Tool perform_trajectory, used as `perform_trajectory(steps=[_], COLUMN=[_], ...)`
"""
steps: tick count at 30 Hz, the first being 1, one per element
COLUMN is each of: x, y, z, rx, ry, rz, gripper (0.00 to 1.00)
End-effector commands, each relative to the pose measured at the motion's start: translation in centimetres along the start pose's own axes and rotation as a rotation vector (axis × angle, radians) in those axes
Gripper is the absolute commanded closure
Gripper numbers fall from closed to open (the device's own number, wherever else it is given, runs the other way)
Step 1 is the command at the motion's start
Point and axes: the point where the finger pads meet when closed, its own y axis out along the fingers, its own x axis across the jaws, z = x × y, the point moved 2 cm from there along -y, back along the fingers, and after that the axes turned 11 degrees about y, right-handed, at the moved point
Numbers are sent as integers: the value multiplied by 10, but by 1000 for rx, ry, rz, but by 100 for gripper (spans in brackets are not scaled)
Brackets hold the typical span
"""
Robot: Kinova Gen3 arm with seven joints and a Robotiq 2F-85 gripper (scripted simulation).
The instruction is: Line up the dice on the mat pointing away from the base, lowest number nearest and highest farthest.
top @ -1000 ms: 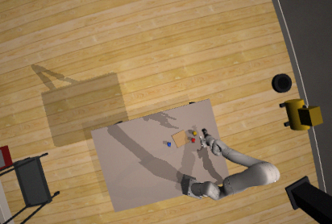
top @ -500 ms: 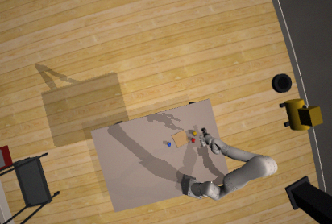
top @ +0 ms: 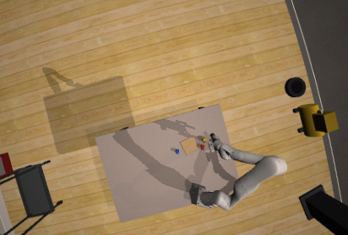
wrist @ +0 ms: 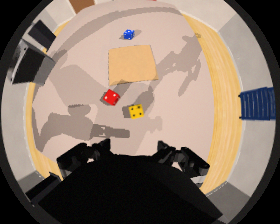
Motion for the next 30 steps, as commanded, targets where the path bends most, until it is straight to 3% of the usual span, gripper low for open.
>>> perform_trajectory(steps=[1,11,30], x=[-1,-1,-1], y=[11,22,24], z=[3,2,2], rx=[7,5,4], ry=[6,6,4], rz=[6,5,4], gripper=[0,0,0])
